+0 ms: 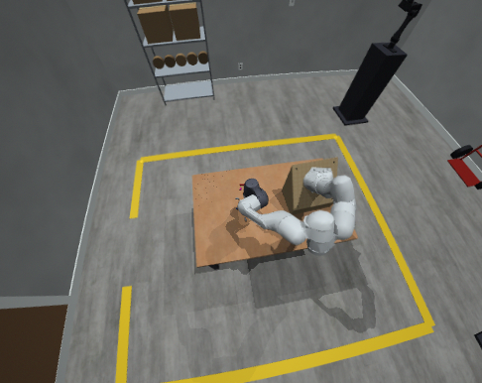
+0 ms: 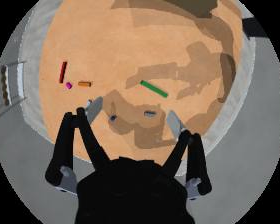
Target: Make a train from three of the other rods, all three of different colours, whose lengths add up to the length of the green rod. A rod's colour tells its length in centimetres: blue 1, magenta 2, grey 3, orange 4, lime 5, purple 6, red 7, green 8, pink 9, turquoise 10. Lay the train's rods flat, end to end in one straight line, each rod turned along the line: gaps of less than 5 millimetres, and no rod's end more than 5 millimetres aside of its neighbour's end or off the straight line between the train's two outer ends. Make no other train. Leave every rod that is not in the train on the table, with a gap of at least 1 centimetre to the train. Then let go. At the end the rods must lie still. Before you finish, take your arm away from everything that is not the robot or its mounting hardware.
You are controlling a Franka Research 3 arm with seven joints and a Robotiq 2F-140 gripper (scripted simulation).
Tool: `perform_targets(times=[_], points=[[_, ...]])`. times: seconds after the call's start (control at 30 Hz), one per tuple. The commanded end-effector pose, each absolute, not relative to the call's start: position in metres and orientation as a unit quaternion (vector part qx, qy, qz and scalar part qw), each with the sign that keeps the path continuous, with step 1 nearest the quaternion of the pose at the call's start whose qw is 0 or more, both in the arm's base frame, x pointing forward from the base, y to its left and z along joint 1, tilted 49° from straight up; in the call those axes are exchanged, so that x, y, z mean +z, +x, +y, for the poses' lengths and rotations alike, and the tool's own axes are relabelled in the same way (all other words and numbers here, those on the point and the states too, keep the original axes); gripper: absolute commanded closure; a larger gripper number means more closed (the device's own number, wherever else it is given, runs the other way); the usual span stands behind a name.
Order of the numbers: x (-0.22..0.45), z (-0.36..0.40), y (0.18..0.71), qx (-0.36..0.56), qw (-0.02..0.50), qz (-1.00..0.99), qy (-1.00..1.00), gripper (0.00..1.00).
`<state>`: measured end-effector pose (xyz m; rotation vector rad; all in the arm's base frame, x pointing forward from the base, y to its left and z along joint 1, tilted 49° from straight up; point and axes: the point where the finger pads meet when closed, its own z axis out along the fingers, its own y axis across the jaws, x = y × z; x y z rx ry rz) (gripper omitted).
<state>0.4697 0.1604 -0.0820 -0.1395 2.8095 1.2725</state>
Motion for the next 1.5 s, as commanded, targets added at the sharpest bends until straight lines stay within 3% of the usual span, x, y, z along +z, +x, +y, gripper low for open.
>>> perform_targets(times=[0.0,1.47], points=[[-0.0822,0.1605,0.4707,0.412,-0.011,0.911,0.029,0.0],[-0.0823,0.1602,0.4771,0.386,-0.143,0.854,0.319,0.0]])
